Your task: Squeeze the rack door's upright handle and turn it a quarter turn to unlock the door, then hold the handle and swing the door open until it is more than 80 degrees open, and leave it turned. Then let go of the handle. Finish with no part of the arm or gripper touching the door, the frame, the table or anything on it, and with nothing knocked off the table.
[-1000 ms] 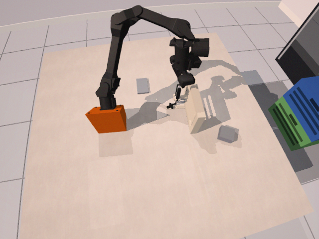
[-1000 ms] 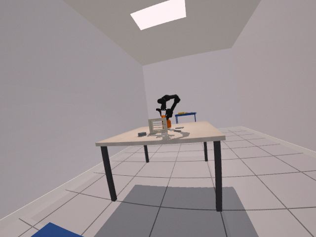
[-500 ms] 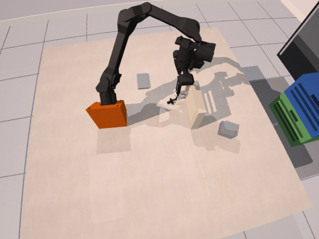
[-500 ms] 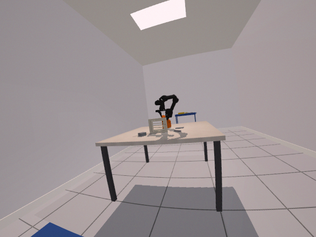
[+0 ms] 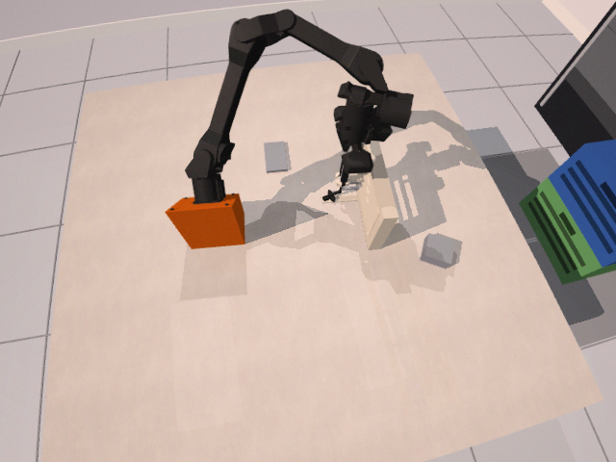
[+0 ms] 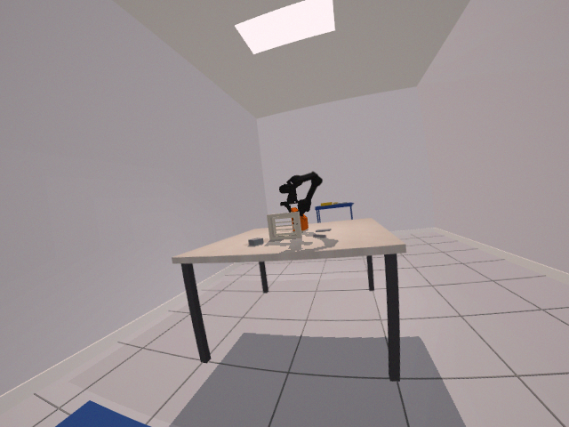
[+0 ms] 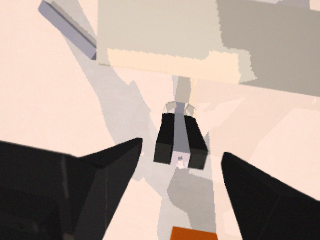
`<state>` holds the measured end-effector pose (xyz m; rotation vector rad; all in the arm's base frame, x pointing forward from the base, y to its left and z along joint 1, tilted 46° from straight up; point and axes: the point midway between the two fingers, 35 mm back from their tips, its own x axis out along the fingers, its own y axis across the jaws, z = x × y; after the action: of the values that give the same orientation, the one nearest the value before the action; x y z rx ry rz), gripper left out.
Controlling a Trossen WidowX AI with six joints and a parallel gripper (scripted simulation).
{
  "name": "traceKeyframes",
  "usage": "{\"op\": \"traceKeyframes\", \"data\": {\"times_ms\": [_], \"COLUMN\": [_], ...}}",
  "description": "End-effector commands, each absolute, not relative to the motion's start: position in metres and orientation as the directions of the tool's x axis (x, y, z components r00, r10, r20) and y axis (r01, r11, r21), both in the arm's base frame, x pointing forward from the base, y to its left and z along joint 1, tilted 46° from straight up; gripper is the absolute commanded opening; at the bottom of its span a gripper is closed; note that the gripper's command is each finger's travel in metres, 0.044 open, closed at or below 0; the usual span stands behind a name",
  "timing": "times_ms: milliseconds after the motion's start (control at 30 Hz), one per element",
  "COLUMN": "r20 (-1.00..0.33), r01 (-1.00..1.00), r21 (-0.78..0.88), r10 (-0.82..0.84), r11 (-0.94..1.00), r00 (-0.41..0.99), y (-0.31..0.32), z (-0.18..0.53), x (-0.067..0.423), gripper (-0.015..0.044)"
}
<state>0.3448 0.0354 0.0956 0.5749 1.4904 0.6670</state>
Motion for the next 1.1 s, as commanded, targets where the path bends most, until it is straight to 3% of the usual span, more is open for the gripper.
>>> {"op": "traceKeyframes", "data": {"times_ms": [0, 767, 1000, 1067], "r20": [-0.7, -0.697, -0.697, -0.697], "r01": [-0.045, -0.046, -0.046, -0.046], "r21": [0.714, 0.717, 0.717, 0.717], "r10": [0.713, 0.716, 0.716, 0.716], "r11": [0.699, 0.696, 0.696, 0.696], "r00": [-0.026, -0.026, -0.026, -0.026], "y": [0.039, 0.064, 0.064, 0.064], "z": [0.093, 0.069, 0.069, 0.069], "x": [0.345, 0.342, 0.342, 0.342], "gripper": [0.0287, 0.0287, 0.0103, 0.0089]}}
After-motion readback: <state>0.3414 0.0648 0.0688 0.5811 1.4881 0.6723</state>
